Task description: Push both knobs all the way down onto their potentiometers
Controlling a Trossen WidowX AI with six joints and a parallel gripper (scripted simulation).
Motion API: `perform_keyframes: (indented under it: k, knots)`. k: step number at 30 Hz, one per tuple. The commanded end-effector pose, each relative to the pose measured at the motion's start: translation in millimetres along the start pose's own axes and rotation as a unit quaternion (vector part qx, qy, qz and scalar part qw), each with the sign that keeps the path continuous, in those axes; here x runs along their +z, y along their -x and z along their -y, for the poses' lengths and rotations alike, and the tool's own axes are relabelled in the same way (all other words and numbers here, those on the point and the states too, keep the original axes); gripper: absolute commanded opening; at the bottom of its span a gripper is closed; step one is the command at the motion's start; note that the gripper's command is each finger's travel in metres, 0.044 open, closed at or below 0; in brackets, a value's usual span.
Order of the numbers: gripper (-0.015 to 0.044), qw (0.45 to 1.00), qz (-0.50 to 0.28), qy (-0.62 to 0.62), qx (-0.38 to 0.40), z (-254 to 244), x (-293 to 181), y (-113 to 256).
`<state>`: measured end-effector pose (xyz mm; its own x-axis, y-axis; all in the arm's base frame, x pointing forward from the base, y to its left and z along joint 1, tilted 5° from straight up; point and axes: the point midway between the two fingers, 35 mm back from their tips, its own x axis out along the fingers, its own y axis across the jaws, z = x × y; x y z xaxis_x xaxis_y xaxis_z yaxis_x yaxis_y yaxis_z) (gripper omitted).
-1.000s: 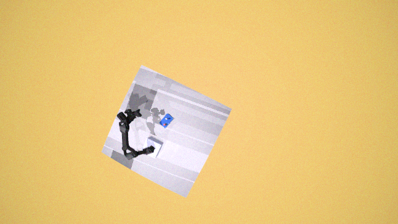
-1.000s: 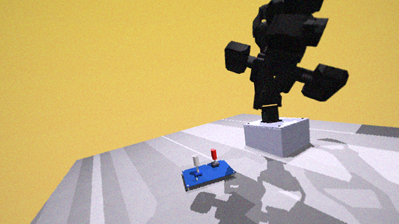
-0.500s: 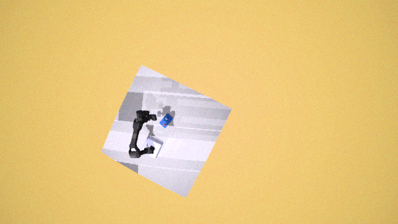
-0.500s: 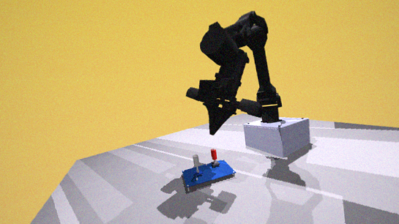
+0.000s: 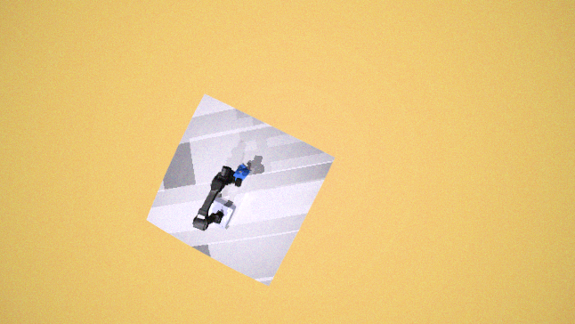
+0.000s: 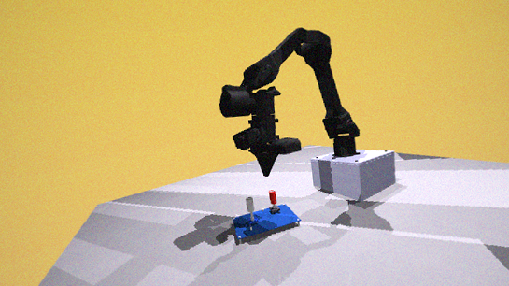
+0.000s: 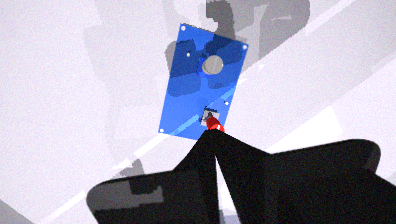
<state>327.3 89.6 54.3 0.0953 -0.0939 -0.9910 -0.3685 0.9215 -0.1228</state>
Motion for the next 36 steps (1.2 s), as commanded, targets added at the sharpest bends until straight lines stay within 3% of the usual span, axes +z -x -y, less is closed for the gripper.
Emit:
perform_keyframes:
  k: [1, 36]
  knots:
    - [0.0, 0.998, -0.038, -0.041, 0.027, 15, -21, -8]
    - [0.0, 0.998, -0.039, -0.041, 0.027, 13, -24, -49]
